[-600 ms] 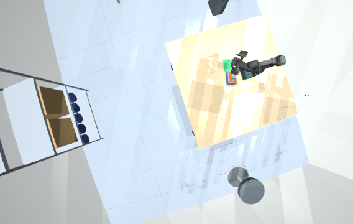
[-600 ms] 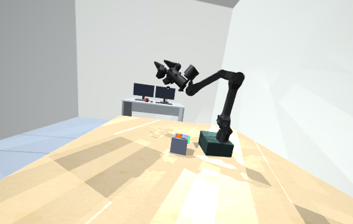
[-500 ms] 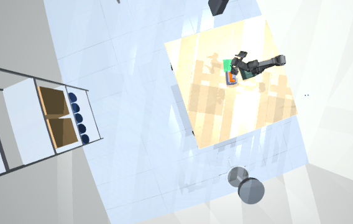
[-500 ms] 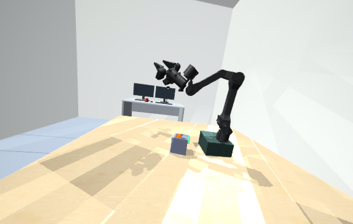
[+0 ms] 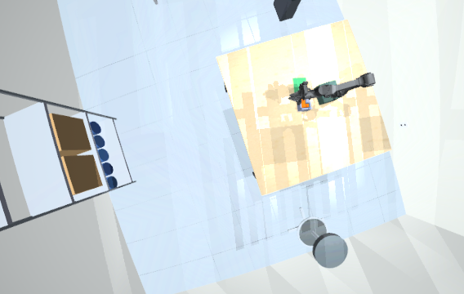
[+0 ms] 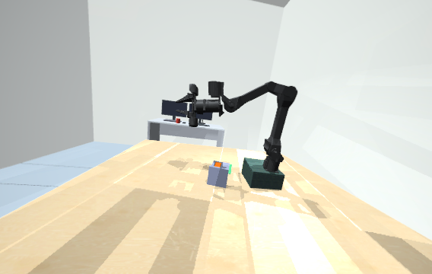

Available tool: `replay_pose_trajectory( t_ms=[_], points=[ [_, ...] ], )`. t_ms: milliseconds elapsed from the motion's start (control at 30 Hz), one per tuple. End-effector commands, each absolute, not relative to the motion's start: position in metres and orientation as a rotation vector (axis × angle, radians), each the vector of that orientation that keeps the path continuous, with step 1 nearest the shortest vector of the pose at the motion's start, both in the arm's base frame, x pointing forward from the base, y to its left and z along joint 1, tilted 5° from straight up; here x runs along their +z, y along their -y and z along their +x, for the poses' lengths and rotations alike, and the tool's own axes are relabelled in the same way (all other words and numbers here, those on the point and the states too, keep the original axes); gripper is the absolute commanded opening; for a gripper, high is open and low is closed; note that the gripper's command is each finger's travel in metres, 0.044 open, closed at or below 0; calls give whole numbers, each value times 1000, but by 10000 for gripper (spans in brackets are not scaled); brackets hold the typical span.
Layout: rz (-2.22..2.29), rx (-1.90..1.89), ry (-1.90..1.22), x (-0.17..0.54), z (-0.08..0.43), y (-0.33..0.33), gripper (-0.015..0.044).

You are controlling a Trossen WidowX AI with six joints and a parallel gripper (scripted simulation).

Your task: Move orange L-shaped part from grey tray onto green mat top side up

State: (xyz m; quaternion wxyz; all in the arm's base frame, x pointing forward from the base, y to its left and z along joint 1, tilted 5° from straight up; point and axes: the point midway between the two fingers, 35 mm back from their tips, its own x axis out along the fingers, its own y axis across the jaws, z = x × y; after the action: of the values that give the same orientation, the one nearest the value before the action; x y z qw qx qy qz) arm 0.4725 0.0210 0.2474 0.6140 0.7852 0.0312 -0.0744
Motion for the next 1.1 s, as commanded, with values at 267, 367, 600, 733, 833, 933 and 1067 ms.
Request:
replay_pose_trajectory(
  t_ms=[267,367,600,733,833,933,1067],
  points=[
    [769,-312,-976,119,386,-70,180],
    [595,-263,-1136,107,359,-75,180],
    [224,-79,-1490,95,291,-80,180],
    [123,-5,-1591,96,269,-81,180],
    [123,-5,-1591,96,269,-81,180],
    [123,-5,-1591,96,269,-81,180],
    [123,-5,-1591,96,269,-81,180]
  ],
)
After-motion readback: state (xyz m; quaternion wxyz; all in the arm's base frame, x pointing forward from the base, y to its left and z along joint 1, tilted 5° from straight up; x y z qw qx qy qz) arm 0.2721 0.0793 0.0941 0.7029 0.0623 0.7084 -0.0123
